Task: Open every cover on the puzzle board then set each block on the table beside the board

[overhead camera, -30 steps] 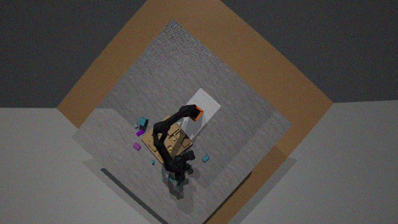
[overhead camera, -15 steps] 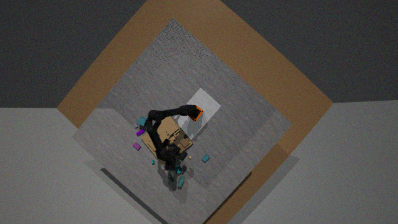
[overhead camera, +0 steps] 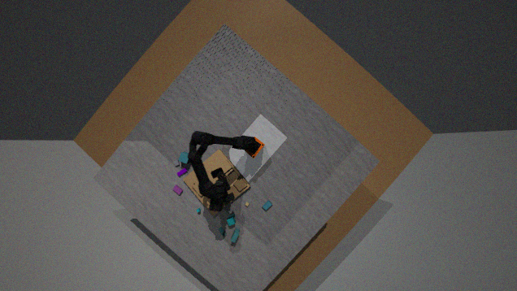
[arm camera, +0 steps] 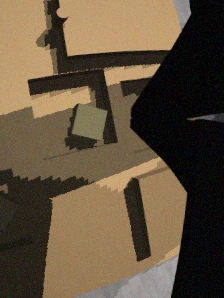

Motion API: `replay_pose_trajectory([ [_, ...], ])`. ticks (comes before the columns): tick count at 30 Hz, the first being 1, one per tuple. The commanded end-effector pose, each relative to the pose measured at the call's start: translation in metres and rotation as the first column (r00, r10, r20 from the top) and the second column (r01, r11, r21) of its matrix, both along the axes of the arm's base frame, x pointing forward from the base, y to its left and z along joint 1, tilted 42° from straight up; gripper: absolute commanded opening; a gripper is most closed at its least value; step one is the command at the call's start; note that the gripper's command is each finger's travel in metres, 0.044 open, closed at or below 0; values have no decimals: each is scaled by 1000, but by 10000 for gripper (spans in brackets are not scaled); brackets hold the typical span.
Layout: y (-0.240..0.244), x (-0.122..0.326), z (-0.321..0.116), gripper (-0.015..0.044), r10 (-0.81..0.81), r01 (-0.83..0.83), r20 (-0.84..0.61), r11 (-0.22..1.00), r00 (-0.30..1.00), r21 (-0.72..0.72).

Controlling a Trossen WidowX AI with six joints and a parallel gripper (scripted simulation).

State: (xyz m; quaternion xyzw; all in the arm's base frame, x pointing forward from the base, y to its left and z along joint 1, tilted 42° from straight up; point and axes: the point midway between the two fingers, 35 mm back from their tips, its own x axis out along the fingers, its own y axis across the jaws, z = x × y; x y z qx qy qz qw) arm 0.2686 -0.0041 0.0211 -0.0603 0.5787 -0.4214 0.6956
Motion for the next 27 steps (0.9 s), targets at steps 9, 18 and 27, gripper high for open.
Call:
replay_pose_trajectory([
  [9,-2,3,2,0,668,-654,-566,705,483,274],
  [18,-2,4,2,0,757,-733,-634,521,160,437],
  [27,-2,4,2,0,757,-733,-634,521,160,437],
])
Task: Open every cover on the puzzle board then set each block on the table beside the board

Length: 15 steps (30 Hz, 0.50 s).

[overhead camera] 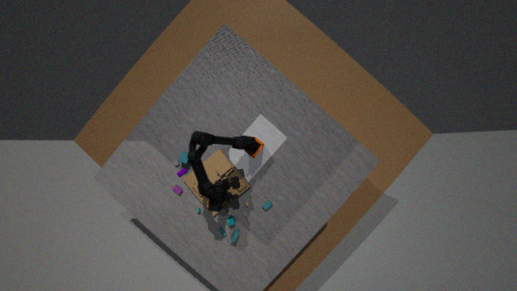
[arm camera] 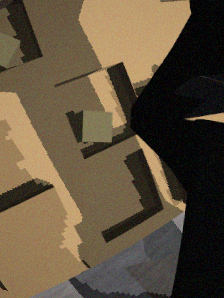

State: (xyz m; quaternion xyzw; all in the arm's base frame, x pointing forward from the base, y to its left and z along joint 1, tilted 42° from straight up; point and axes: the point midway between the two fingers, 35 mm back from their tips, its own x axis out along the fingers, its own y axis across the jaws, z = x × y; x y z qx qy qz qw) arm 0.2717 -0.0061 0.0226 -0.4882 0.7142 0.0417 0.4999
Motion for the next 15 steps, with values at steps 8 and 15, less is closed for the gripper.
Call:
replay_pose_trajectory([
  [8,-13,1,-15,0,28,-28,-22,1000,999,-2],
  [15,-32,-1,-35,0,16,-16,-11,1000,1000,-5],
])
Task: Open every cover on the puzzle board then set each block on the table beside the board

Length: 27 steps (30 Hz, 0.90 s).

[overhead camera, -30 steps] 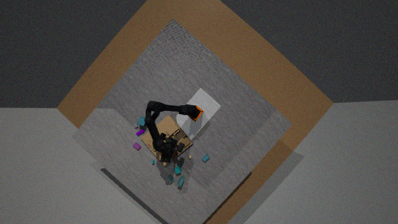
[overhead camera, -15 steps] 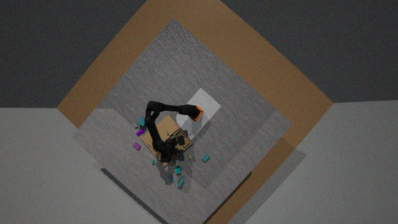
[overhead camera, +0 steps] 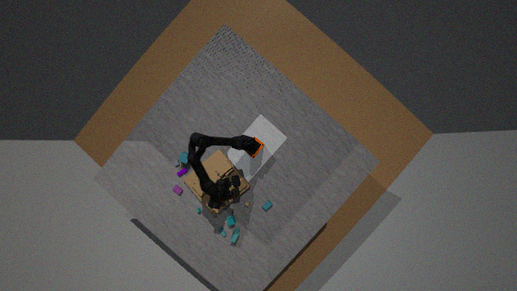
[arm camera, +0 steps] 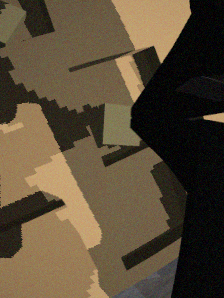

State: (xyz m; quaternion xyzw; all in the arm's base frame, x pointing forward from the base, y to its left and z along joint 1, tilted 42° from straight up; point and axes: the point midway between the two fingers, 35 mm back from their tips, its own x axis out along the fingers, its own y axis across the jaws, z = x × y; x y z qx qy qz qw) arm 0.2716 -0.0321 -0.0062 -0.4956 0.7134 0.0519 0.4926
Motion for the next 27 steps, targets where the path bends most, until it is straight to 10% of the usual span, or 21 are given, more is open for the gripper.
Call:
replay_pose_trajectory([
  [1,-6,-1,-6,0,-29,29,28,1000,999,-5],
  [9,-9,-2,-9,0,-362,368,324,929,874,47],
  [20,-16,-3,-16,0,-736,768,677,447,23,459],
  [27,-16,-3,-16,0,-736,769,677,437,7,467],
])
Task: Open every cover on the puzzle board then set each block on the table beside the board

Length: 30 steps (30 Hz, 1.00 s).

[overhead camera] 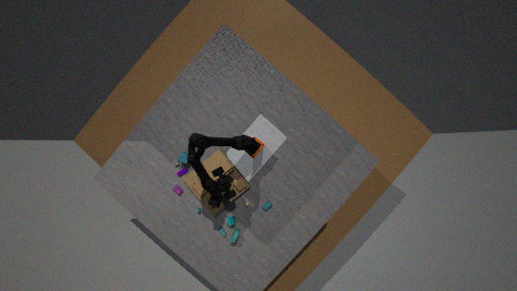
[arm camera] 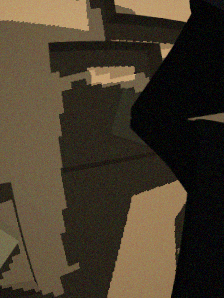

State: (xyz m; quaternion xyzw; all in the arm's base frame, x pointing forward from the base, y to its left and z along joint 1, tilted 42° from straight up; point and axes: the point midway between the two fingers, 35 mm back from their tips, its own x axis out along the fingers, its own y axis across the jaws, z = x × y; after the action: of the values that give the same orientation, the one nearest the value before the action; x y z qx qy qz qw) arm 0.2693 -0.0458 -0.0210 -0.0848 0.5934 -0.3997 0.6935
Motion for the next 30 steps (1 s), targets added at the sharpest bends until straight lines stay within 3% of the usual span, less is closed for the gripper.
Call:
replay_pose_trajectory([
  [1,-2,0,-1,0,-171,173,154,985,973,1],
  [17,-13,7,3,0,-134,135,121,991,984,-3],
  [21,-13,7,3,0,72,-72,-60,997,996,-3],
  [24,-13,7,3,0,286,-286,-247,957,926,38],
  [30,-13,7,3,0,631,-622,-540,748,558,232],
])
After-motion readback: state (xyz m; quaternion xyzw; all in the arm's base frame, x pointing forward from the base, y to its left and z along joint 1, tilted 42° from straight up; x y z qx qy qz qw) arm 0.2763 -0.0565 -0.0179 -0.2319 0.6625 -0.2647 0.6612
